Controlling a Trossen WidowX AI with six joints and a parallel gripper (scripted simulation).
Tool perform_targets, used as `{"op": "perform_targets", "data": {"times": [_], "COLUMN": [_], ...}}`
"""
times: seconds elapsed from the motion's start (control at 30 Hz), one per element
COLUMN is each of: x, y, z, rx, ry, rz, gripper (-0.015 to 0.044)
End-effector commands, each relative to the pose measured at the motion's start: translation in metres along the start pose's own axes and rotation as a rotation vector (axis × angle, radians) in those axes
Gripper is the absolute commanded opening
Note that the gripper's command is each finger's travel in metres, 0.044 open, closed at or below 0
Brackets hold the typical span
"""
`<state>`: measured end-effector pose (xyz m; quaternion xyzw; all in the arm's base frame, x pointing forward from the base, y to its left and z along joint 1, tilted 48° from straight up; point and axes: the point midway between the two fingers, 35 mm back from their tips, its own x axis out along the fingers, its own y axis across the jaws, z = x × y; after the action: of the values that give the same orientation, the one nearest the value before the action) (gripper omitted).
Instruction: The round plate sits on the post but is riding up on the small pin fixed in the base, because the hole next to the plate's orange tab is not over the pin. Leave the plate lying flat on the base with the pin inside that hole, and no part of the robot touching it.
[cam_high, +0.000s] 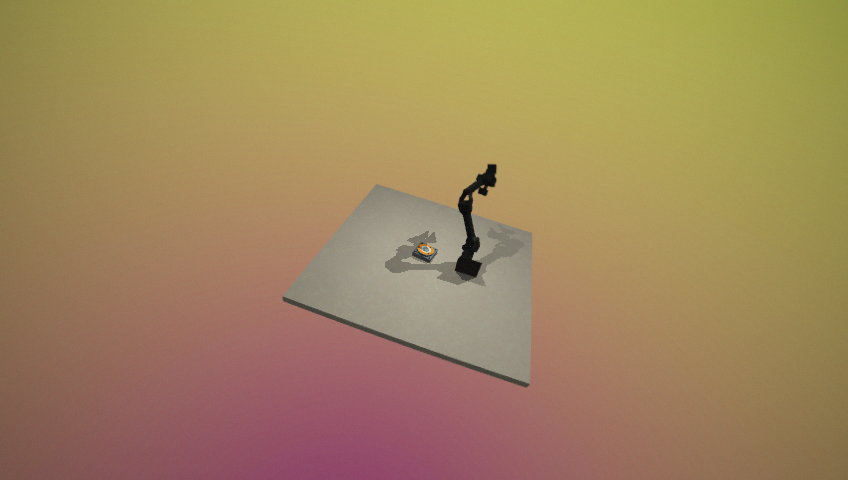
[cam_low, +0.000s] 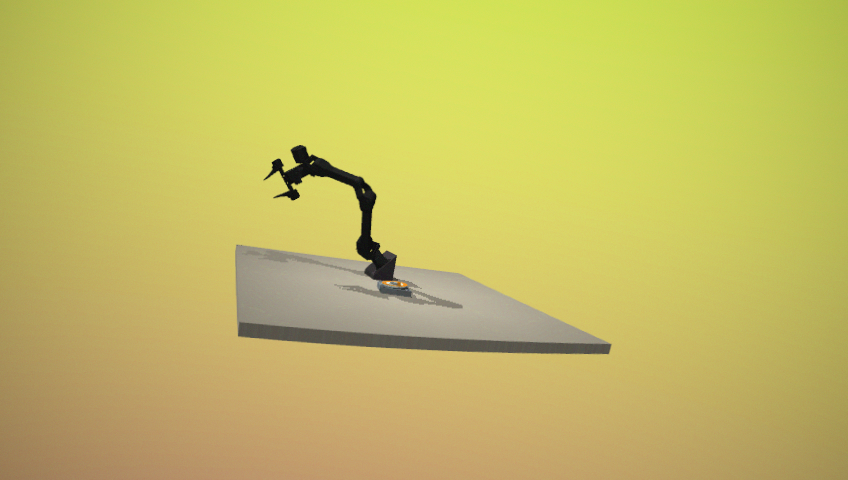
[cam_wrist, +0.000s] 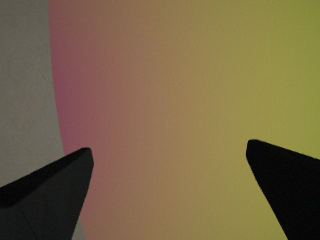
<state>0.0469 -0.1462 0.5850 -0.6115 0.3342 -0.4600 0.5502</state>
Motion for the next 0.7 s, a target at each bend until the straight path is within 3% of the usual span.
{"op": "perform_targets", "data": {"times": [0.0,0.23,0.47,0.67], "x": [0.001,0.042,0.080,0.101], "y": [0.001,0.037,0.080,0.125], "z": [-0.001,-0.017,-0.001,0.026], "rx": [0.011,0.423,0.716,0.899], "ry": [-0.003,-0.091,-0.142,-0.121], "rz": [0.002,0.125,0.304,0.479], "gripper": [0.0374,0.0190,0.0006,0.0000]}}
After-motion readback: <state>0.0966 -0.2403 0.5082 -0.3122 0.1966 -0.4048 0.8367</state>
